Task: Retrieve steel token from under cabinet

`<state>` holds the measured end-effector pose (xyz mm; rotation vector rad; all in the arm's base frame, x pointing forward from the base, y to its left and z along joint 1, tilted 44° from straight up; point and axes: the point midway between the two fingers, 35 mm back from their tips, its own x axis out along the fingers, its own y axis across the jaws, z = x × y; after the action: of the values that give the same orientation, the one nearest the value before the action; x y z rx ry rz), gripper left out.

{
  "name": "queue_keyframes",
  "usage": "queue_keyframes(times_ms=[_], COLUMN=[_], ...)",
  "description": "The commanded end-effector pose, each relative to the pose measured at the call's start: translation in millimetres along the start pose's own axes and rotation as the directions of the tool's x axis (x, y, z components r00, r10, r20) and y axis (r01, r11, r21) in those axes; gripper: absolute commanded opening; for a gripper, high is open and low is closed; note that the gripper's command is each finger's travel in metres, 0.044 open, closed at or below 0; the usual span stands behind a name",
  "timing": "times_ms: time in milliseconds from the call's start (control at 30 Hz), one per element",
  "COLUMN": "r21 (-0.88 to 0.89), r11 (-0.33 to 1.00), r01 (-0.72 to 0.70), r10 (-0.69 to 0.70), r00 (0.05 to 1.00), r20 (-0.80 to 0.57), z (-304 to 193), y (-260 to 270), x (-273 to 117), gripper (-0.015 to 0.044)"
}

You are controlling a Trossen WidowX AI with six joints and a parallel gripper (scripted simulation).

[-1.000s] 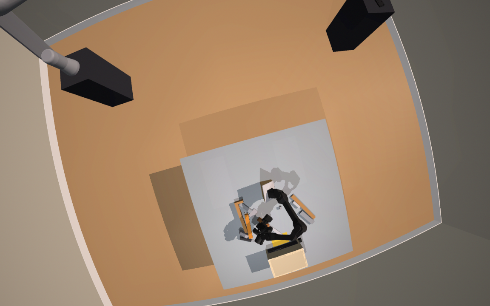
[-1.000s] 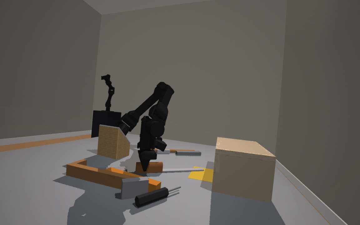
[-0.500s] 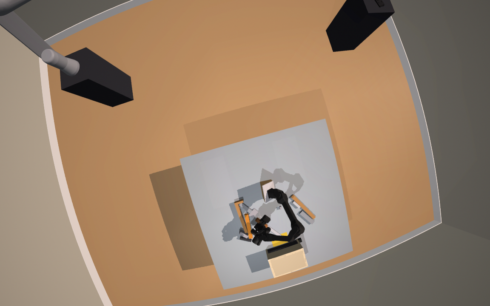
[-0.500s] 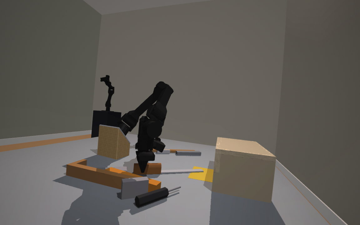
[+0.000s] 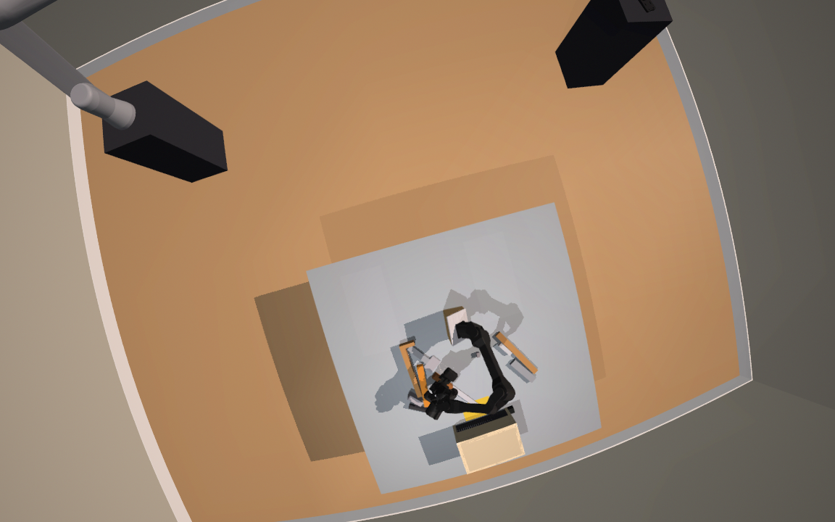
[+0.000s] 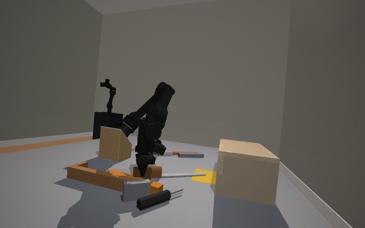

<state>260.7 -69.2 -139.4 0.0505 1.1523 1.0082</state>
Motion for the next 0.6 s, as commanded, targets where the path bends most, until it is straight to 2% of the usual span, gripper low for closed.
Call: queue_keyframes(times_ms=[0, 567], r21=[0.0, -0.001], r11=[1.0, 1.0], r01=[0.007, 0.008], r10=[-0.007, -0.008], r00=[1.0, 1.0], r20=[-0.001, -0.001], z=[-2, -12], y=[-6, -21], x=[-2, -2], gripper=[0.0, 0.0])
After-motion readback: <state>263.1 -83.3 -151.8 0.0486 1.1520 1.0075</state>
